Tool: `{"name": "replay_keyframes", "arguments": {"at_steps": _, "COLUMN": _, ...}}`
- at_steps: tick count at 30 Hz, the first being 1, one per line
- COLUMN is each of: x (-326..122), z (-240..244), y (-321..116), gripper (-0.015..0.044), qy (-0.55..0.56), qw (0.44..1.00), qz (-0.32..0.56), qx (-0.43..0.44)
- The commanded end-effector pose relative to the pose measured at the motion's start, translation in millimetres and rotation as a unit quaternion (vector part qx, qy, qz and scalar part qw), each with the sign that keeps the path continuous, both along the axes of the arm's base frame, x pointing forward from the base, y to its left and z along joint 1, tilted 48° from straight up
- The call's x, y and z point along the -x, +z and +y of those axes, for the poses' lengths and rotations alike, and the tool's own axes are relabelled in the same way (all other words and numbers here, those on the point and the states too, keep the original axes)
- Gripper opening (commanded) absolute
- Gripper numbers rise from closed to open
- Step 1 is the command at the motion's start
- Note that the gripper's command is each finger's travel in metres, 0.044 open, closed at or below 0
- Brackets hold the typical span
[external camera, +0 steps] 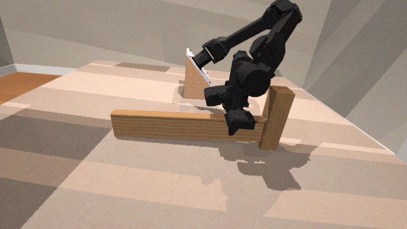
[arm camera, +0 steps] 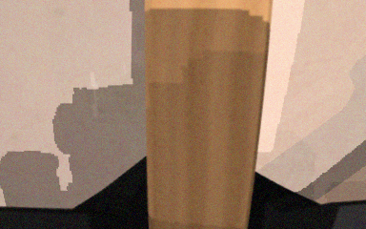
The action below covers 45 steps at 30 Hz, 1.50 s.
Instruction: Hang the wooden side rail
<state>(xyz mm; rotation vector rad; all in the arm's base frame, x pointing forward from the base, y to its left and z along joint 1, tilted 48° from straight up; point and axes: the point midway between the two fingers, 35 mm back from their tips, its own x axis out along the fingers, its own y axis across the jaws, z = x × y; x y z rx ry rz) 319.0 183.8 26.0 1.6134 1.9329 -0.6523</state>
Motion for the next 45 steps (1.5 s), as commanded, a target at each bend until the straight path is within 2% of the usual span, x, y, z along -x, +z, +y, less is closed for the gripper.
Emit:
{"name": "replay_keyframes", "arguments": {"at_steps": 1, "x": -1.5, "z": -0.5, "y": 0.4, "gripper": 0.0000, "qy": -0.003, "qw": 1.000, "qz": -0.002, "qx": -0.003}}
{"name": "replay_keyframes", "arguments": {"at_steps": 45, "x": -0.5, "z": 4.8, "y": -4.3, "gripper": 0.0000, "qy": -0.003, "qw": 1.000, "qz": -0.002, "qx": -0.003}}
